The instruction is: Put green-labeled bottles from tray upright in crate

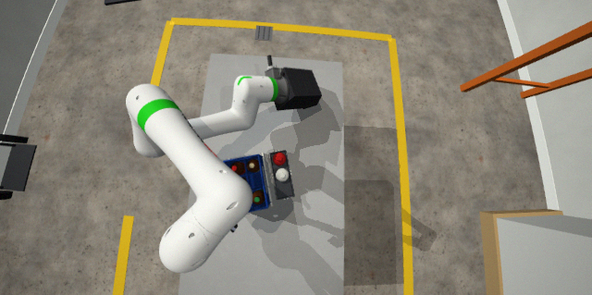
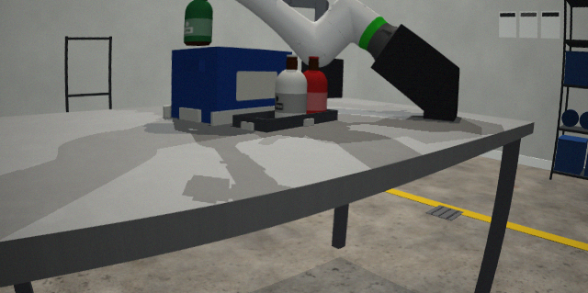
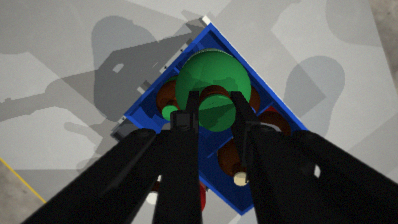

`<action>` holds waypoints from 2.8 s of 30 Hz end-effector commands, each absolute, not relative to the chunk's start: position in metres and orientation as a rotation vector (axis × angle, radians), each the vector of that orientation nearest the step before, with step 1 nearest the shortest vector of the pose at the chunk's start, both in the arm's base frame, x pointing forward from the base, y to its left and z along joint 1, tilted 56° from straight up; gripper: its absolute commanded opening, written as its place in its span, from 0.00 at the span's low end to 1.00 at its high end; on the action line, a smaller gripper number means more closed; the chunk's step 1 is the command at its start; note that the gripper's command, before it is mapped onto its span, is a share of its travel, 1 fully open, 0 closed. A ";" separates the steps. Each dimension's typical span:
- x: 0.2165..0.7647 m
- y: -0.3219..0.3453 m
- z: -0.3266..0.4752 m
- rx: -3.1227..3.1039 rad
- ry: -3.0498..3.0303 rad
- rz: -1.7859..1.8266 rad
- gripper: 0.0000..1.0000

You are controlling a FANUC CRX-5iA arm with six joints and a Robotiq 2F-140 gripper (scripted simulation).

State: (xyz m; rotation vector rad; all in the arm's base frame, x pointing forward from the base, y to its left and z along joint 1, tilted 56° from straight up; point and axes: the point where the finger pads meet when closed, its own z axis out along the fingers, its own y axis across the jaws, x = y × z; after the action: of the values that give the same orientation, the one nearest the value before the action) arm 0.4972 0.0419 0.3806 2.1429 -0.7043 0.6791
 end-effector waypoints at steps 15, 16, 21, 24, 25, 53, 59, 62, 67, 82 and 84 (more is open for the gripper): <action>0.497 0.043 0.381 2.143 -0.704 0.681 0.10; 0.497 0.043 0.381 2.143 -0.704 0.681 0.10; 0.497 0.043 0.381 2.143 -0.704 0.681 0.10; 0.497 0.043 0.381 2.143 -0.704 0.681 0.10; 0.497 0.043 0.381 2.143 -0.704 0.681 0.10; 0.498 0.041 0.380 2.143 -0.704 0.681 0.10; 0.498 0.040 0.379 2.143 -0.704 0.681 0.10; 0.498 0.039 0.379 2.143 -0.704 0.681 0.10; 0.499 0.038 0.378 2.143 -0.704 0.681 0.10; 0.500 0.033 0.374 2.143 -0.704 0.681 0.10; 0.501 0.032 0.373 2.143 -0.704 0.681 0.10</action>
State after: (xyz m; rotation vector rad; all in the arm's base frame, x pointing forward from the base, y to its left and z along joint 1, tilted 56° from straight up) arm 0.5000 0.0324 0.3739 2.1429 -0.7044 0.6791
